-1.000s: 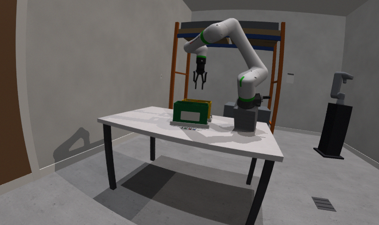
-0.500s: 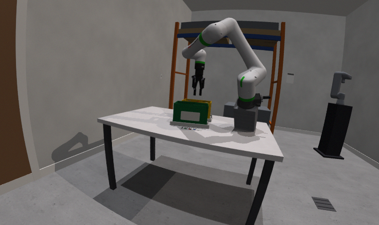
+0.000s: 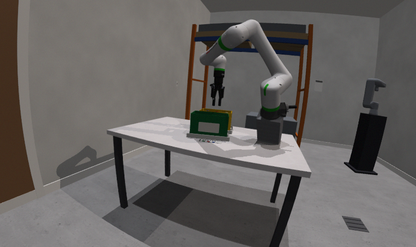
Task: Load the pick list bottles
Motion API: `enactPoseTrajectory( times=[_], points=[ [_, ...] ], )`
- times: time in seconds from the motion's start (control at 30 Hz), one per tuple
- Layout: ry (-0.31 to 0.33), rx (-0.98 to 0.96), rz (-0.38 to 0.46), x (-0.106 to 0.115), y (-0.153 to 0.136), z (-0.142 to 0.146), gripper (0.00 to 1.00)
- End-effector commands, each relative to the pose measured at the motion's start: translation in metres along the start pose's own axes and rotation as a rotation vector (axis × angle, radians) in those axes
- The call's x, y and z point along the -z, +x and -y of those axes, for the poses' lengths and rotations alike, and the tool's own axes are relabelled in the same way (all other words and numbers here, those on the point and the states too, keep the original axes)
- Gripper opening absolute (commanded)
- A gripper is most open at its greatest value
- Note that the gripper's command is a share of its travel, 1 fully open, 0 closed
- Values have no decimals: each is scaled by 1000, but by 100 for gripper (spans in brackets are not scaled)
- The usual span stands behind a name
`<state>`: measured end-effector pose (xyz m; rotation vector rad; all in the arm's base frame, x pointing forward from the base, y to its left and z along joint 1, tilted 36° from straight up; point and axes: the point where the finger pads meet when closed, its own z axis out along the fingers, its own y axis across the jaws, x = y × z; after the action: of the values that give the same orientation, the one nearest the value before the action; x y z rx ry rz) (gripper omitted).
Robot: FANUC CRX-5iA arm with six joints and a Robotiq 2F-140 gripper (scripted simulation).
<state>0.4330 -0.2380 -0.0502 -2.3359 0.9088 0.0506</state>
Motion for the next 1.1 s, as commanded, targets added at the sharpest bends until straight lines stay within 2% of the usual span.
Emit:
enactPoseTrajectory(
  times=[0.0, 1.07],
  points=[
    [0, 0, -1, -2, 0, 0, 44],
    [0, 0, -1, -40, 0, 0, 44]
  ],
)
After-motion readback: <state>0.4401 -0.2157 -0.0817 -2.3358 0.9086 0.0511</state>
